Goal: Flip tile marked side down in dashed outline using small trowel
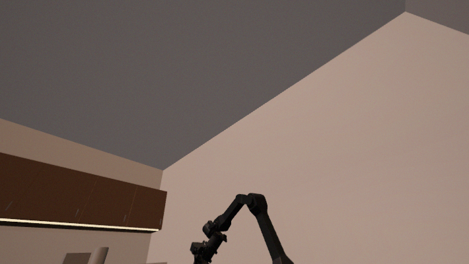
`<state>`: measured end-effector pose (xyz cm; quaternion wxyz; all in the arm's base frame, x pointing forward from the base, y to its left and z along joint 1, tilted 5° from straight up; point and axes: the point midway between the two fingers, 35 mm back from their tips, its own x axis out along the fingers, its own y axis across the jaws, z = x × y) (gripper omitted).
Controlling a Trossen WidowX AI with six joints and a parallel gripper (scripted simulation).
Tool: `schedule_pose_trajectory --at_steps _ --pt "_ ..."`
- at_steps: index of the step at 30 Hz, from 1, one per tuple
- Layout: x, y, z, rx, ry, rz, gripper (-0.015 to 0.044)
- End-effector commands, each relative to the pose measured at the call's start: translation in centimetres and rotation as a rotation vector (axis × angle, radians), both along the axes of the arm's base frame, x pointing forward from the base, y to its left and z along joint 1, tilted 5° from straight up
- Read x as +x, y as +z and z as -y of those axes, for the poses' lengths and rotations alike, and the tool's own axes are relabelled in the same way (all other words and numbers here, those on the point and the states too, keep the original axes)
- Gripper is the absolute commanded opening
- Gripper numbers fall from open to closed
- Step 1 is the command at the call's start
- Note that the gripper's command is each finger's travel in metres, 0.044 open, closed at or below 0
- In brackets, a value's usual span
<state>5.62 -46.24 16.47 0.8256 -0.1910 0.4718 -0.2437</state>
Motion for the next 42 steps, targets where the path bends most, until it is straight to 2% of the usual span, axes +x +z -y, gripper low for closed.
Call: schedule_pose_trajectory --at_steps 1,21,42 --pt "2.9 -0.5 -1.1 0.017 0.089 -0.049 0.01" --pt "16.1 -2.7 -10.1 0.085 0.578 -0.298 0.01" --pt "24.0 -4.1 -23.2 0.073 1.166 -0.596 0.01"
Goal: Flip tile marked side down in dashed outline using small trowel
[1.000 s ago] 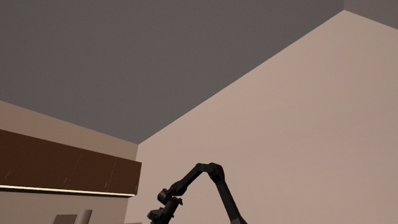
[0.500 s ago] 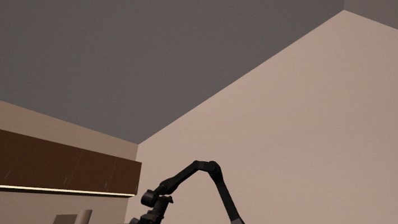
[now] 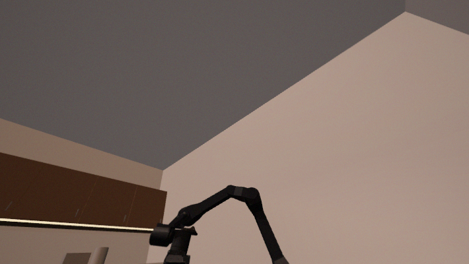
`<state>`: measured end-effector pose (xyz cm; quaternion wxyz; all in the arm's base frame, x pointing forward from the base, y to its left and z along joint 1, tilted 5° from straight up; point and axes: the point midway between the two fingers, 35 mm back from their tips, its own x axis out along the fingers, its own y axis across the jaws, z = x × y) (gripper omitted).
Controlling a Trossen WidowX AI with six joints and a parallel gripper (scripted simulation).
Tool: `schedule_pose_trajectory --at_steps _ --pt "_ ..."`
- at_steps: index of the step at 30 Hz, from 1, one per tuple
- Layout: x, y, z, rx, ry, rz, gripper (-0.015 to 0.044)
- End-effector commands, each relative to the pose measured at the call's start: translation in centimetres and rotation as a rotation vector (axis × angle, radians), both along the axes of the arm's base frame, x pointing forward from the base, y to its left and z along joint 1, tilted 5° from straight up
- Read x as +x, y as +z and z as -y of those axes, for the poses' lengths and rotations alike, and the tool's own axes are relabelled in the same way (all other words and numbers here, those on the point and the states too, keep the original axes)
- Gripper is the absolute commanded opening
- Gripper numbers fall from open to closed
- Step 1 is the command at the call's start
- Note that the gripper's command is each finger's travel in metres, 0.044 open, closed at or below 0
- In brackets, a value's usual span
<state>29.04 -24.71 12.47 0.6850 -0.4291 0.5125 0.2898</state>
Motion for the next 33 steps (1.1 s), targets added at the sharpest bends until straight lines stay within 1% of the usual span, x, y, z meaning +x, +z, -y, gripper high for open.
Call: schedule_pose_trajectory --at_steps 1,15,26,33 --pt "0.8 -0.1 -2.3 -0.008 0.112 -0.047 0.01" --pt "2.2 -0.3 -10.9 -0.037 0.527 -0.212 0.01" --pt "2.2 -0.4 -10.9 -0.032 0.517 -0.205 0.01" --pt "2.6 -1.3 -10.9 -0.034 0.522 -0.208 0.01"
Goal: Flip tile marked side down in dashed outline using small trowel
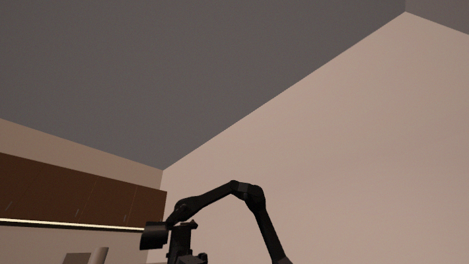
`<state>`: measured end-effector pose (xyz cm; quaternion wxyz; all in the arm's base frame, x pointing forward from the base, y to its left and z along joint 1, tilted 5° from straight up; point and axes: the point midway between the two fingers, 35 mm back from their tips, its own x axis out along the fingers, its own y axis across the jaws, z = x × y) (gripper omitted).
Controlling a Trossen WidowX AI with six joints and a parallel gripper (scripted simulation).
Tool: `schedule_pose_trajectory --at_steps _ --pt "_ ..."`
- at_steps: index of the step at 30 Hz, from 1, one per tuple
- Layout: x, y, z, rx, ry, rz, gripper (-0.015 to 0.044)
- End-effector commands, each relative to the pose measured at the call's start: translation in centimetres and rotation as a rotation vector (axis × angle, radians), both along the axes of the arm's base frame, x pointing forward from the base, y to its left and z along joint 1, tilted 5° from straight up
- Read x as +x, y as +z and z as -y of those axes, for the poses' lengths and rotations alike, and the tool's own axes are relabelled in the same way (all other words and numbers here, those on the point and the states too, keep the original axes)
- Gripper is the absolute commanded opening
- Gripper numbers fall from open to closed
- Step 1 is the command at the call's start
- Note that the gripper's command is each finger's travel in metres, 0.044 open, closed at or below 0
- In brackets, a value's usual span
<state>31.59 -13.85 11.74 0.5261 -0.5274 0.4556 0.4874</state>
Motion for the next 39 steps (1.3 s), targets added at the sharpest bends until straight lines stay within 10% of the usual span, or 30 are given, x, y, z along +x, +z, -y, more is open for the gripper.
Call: schedule_pose_trajectory --at_steps 1,39 --pt "0.1 -0.7 0.0 0.0 0.004 -0.008 0.01" --pt "0.8 -3.8 -1.1 -0.002 0.013 -0.013 0.01"
